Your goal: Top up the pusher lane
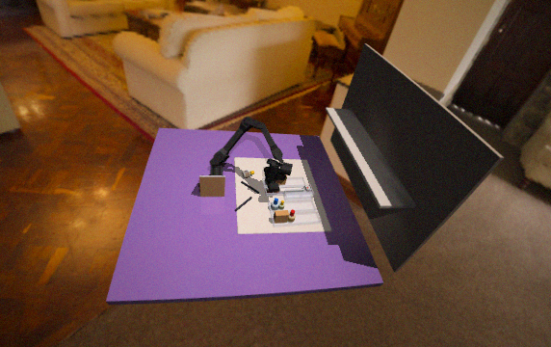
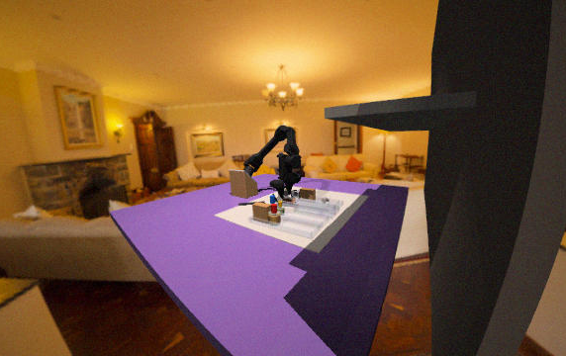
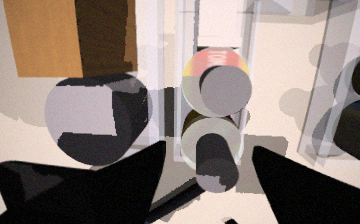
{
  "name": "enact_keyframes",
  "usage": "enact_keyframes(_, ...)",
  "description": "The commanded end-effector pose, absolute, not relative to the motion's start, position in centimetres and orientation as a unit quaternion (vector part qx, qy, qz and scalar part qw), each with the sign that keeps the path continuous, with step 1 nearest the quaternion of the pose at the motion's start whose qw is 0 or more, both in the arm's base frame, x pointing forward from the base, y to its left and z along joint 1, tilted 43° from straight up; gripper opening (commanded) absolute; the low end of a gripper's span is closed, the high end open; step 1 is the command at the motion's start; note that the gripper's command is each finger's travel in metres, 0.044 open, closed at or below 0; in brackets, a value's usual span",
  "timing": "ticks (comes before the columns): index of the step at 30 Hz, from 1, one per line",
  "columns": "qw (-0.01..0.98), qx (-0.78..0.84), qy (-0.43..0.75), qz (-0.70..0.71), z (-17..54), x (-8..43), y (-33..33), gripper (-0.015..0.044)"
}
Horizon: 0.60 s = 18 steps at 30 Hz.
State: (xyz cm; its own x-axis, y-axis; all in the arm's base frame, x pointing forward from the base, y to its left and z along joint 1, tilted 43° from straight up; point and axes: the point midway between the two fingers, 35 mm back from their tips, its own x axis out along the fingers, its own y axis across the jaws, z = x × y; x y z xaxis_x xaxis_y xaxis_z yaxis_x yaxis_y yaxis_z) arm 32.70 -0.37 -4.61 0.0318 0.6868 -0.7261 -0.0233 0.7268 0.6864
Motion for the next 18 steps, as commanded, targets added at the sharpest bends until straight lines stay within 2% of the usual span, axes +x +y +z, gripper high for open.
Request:
enact_keyframes(1,0.676,0.255,0.640,0.263,-4.0,32.9,-1.1,0.0294)
enact_keyframes(18,0.675,0.255,0.641,0.262,-4.3,28.6,-1.3,0.0294)
